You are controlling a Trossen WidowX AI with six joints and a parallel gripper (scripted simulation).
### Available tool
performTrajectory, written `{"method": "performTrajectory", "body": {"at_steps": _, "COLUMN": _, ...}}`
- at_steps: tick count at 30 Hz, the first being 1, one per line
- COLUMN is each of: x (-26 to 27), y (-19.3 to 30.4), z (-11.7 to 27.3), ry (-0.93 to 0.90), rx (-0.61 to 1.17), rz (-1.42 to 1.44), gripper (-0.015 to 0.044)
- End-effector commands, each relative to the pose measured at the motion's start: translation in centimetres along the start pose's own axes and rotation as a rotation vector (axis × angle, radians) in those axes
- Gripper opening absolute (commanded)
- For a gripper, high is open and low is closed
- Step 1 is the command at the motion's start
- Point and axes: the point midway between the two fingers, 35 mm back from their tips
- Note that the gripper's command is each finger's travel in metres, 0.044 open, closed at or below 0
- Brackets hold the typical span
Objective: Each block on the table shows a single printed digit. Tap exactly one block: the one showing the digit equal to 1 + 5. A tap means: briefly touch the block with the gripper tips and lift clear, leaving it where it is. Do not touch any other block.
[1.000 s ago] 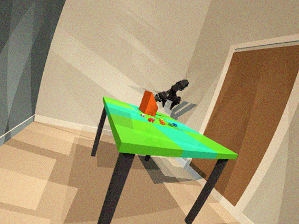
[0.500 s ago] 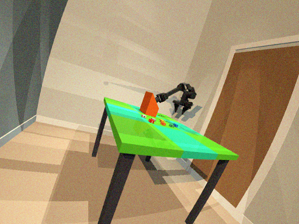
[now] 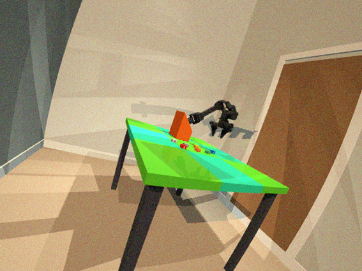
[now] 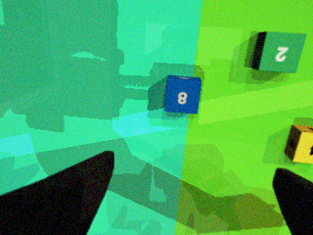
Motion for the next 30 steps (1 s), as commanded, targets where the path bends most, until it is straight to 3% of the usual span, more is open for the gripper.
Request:
{"method": "performTrajectory", "body": {"at_steps": 1, "x": -0.5, "y": -0.5, "z": 0.1, "ry": -0.001, "rx": -0.001, "rz": -0.006, "gripper": 0.04}}
{"method": "performTrajectory", "body": {"at_steps": 9, "x": -8.1, "y": -5.0, "z": 0.1, "ry": 0.001, "rx": -0.003, "rz": -0.004, "gripper": 0.04}}
{"method": "performTrajectory", "body": {"at_steps": 30, "x": -8.3, "y": -5.0, "z": 0.1, "ry": 0.0, "rx": -0.003, "rz": -0.004, "gripper": 0.04}}
Point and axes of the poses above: the point midway between the two fingers, 35 mm back from their tips, its own z axis back along the fingers, its own x axis across the jaws, y = z × x, and after that the axes turned 8 degrees about z, right-handed
